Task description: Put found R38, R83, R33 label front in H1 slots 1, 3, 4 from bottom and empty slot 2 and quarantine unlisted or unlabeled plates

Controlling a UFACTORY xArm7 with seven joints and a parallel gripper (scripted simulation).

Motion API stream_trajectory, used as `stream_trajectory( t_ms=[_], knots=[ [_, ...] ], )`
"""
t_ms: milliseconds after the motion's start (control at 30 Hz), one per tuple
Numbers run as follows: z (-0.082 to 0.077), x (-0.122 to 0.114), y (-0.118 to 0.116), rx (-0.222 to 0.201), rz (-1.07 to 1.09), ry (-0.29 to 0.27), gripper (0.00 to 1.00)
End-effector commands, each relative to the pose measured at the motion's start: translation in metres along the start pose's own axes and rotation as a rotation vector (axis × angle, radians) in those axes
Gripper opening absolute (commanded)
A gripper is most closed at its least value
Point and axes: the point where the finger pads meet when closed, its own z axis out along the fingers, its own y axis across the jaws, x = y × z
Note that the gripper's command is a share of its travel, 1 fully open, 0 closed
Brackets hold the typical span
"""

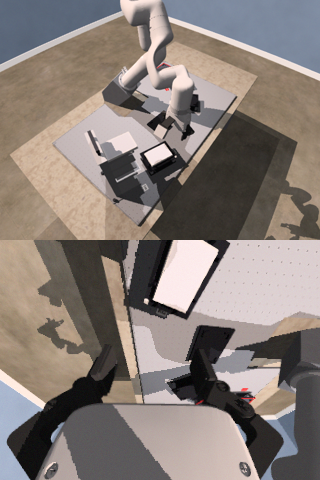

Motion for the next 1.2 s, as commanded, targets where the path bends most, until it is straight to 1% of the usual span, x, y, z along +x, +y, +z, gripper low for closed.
stream_trajectory(
  t_ms=[0, 33, 100, 433, 600, 667, 1167],
  knots=[
    [-0.001, 0.020, -0.011, 0.002, -0.148, -0.015, 1.00],
    [-0.001, 0.024, -0.014, 0.002, -0.181, -0.014, 1.00],
    [-0.001, 0.024, -0.014, 0.002, -0.181, -0.014, 1.00],
    [0.000, 0.069, -0.035, 0.004, -0.514, -0.014, 1.00],
    [0.000, 0.070, -0.036, 0.005, -0.681, -0.014, 1.00],
    [0.000, 0.070, -0.036, 0.005, -0.681, -0.014, 1.00],
    [0.000, 0.070, -0.036, 0.009, -1.181, -0.013, 1.00]
  ],
)
